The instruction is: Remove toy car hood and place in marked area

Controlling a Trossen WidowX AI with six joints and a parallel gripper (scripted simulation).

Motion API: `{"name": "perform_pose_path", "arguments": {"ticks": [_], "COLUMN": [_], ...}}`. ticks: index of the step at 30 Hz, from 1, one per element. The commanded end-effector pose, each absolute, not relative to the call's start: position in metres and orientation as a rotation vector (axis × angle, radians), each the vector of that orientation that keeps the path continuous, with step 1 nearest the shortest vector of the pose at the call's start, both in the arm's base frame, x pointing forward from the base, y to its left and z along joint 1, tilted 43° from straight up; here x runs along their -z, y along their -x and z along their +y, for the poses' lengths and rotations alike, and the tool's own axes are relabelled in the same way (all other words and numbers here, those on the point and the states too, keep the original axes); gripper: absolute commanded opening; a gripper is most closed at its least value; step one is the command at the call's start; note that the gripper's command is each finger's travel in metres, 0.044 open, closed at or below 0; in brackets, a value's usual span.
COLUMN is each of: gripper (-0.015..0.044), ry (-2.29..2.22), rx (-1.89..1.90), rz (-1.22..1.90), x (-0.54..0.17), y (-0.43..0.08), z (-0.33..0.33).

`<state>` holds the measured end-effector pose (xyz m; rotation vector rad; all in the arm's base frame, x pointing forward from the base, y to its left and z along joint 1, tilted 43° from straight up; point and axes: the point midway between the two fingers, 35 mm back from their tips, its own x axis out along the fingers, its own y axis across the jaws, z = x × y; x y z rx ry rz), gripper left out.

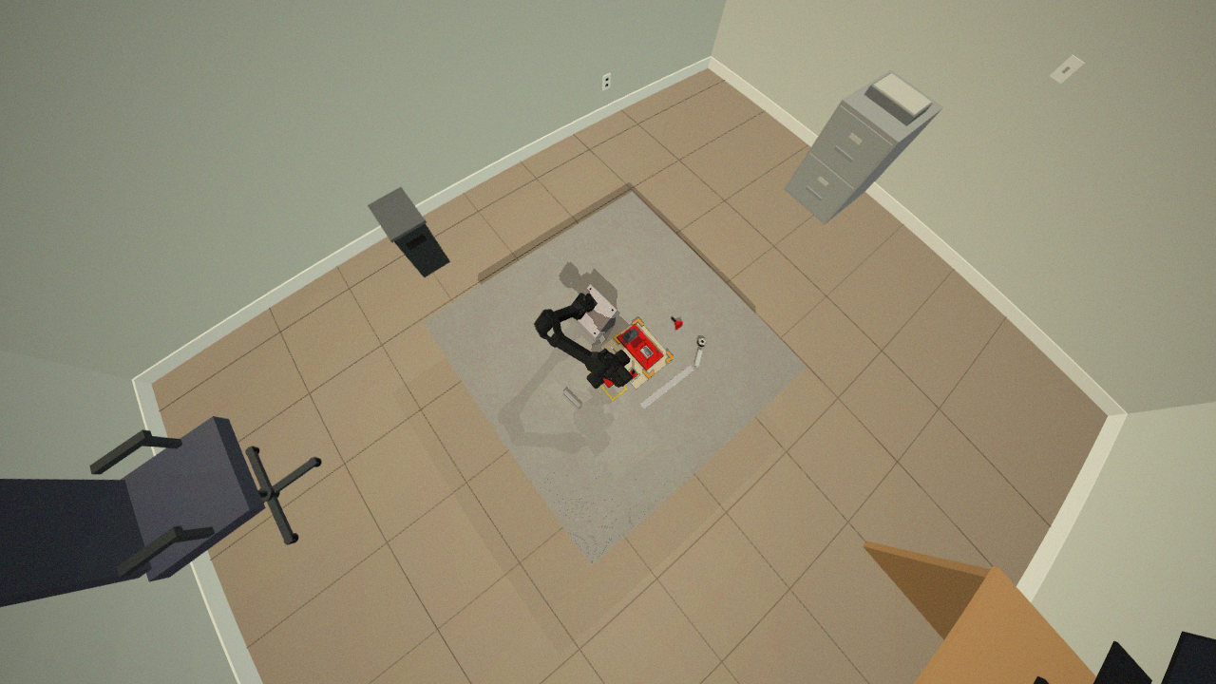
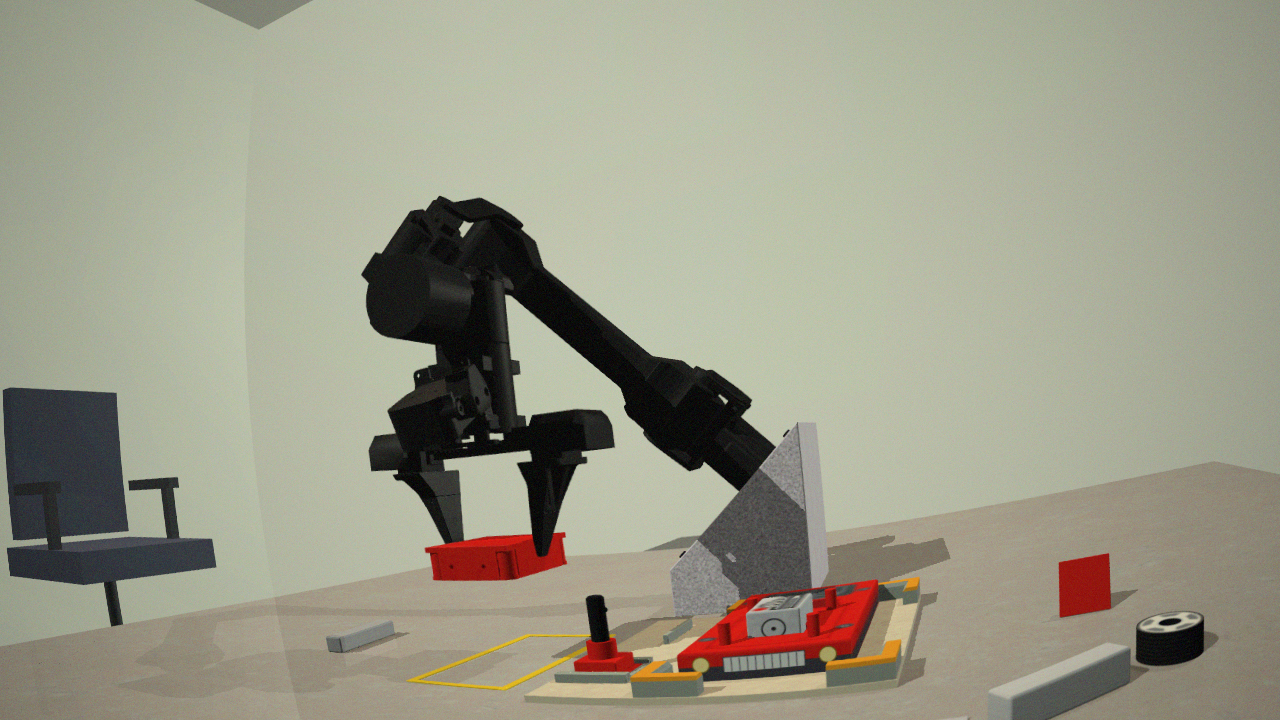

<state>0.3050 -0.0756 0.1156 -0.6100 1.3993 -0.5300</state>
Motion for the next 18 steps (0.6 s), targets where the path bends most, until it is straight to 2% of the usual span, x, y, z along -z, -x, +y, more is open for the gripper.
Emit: {"name": "perform_pose_path", "arguments": {"ticks": [1, 18], "gripper": [0.0000, 0.0000], "ry": [0.613, 0.613], "rx": [0.528, 0.529], "rz": [1.405, 1.405], "x": [-0.1119, -0.1025], "y": [-0.3044, -0.3057], "z": [-0.0780, -0.0867]}}
